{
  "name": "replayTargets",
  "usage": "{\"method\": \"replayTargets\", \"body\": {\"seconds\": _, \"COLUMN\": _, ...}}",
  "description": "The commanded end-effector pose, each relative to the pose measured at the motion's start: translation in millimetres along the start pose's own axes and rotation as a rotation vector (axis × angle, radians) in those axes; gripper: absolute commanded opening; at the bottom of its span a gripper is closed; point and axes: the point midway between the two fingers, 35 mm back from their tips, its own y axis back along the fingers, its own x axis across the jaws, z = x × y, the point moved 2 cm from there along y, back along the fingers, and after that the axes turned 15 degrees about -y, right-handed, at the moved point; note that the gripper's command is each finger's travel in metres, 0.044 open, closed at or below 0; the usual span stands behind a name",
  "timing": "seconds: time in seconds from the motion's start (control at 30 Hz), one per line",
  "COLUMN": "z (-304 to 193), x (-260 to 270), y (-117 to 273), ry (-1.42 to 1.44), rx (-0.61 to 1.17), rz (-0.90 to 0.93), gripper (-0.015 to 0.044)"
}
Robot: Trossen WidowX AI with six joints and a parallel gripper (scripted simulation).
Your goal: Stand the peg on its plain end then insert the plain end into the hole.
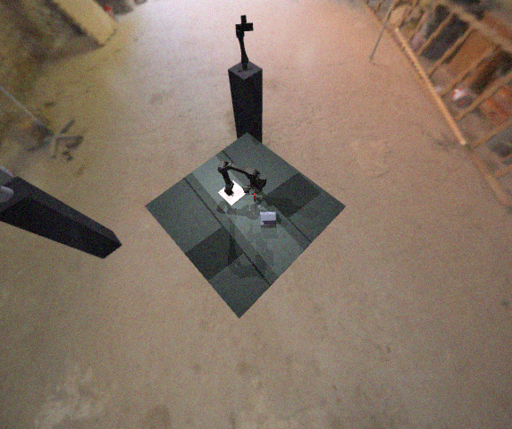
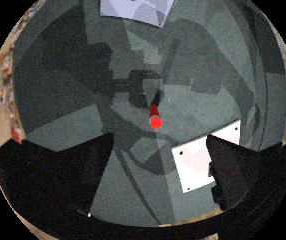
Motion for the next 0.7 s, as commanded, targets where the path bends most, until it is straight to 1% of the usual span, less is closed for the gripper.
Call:
{"method": "replayTargets", "body": {"seconds": 0.0, "z": 0, "x": 3, "y": 1, "ry": 0.01, "rx": 0.013, "rz": 0.013, "gripper": 0.044}}
{"method": "replayTargets", "body": {"seconds": 0.13, "z": 0, "x": 3, "y": 0, "ry": 0.011, "rx": 0.013, "rz": 0.013, "gripper": 0.044}}
{"method": "replayTargets", "body": {"seconds": 0.33, "z": 0, "x": 3, "y": -17, "ry": 0.05, "rx": 0.013, "rz": 0.014, "gripper": 0.044}}
{"method": "replayTargets", "body": {"seconds": 0.67, "z": 0, "x": 4, "y": -28, "ry": 0.055, "rx": 0.013, "rz": 0.014, "gripper": 0.044}}
